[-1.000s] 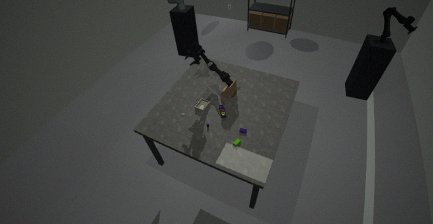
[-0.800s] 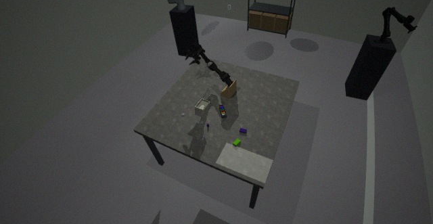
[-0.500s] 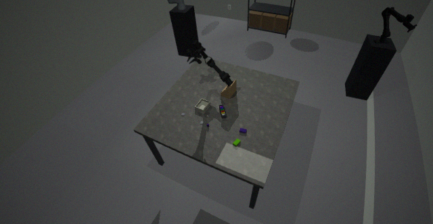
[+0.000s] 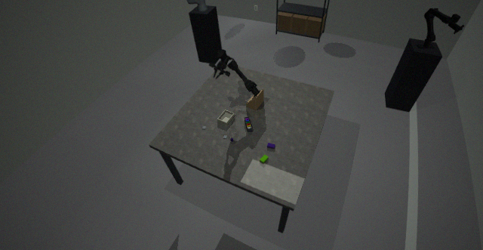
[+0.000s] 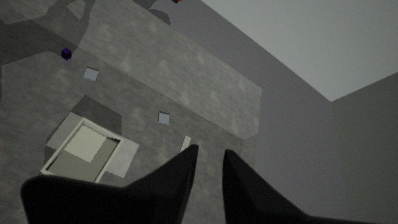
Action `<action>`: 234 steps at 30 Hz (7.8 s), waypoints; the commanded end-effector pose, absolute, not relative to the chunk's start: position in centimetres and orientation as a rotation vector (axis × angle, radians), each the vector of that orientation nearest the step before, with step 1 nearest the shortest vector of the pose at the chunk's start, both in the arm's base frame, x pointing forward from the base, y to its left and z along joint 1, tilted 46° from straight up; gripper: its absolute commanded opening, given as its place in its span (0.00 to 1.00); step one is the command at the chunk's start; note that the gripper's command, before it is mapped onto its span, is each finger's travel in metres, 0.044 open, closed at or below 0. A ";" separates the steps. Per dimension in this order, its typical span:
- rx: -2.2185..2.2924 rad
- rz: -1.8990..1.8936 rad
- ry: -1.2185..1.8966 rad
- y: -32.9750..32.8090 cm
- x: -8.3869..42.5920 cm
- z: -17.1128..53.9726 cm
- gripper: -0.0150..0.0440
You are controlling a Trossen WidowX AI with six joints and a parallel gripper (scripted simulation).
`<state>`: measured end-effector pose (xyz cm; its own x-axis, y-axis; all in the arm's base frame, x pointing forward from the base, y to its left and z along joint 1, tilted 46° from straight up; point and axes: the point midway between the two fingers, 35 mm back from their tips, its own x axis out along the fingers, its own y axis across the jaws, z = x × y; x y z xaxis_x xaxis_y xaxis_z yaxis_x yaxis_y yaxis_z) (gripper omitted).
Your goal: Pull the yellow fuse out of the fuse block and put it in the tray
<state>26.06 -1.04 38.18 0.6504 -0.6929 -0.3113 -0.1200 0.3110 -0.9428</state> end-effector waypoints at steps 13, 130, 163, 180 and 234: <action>-0.578 -0.657 1.016 0.6 36.8 20.0 0.38; 0.204 -1.399 1.071 -5.0 32.9 -9.0 0.25; 0.202 -1.397 1.072 -3.9 33.3 -7.9 0.25; 0.201 -1.396 1.072 -3.3 33.5 -7.3 0.25; 0.212 -1.379 1.084 -6.4 34.3 1.2 0.25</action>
